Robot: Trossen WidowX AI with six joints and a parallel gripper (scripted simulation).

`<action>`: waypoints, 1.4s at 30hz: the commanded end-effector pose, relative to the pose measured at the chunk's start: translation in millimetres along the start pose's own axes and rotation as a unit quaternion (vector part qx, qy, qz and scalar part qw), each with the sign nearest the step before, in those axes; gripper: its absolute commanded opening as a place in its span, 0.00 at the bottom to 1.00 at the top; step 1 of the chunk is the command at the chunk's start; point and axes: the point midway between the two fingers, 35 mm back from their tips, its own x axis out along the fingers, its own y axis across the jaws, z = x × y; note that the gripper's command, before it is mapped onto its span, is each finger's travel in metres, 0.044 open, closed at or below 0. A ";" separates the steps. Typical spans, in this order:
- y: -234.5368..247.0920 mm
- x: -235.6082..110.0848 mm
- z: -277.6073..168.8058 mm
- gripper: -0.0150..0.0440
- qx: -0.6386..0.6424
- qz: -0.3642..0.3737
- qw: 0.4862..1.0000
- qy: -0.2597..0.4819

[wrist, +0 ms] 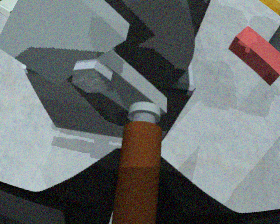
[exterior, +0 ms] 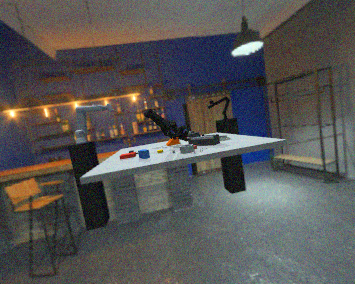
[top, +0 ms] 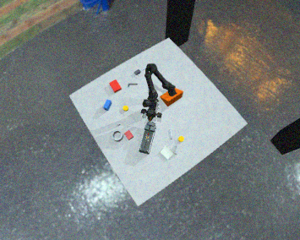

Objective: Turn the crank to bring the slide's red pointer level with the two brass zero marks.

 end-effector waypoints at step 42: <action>18.7 6.9 -7.6 0.25 -0.002 0.006 1.000 0.006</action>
